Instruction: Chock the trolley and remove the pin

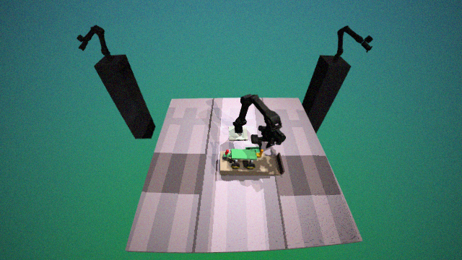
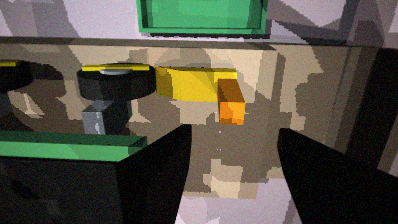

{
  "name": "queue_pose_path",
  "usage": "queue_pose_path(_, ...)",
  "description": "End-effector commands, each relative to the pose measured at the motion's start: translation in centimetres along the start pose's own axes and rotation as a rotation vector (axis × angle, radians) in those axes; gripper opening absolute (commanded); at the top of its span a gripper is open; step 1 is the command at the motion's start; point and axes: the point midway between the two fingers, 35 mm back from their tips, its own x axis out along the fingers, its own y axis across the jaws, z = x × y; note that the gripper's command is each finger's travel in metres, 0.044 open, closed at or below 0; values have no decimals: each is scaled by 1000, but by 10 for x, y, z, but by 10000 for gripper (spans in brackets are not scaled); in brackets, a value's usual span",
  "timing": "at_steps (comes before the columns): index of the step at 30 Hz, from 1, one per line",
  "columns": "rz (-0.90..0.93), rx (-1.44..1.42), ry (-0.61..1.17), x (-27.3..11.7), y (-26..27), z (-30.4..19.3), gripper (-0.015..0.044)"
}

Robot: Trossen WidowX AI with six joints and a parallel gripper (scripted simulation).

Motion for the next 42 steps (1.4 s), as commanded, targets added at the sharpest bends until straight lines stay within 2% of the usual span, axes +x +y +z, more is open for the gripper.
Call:
queue_pose_path(1, 2, 0, -5, 2, 0, 1, 269)
queue_pose_path(2, 2, 0, -5, 2, 0, 1, 295)
queue_pose_path(6, -8, 35, 29, -4, 11, -3, 190)
queue_pose_path(13, 5, 265, 69, -12, 46, -16, 190)
queue_pose_path(22, 81, 899, 100, -18, 129, -34, 190)
queue_pose_path(31, 164, 1519, 156, -24, 212, -30, 190)
queue_pose_path(42, 171, 1565, 162, -23, 219, -29, 190)
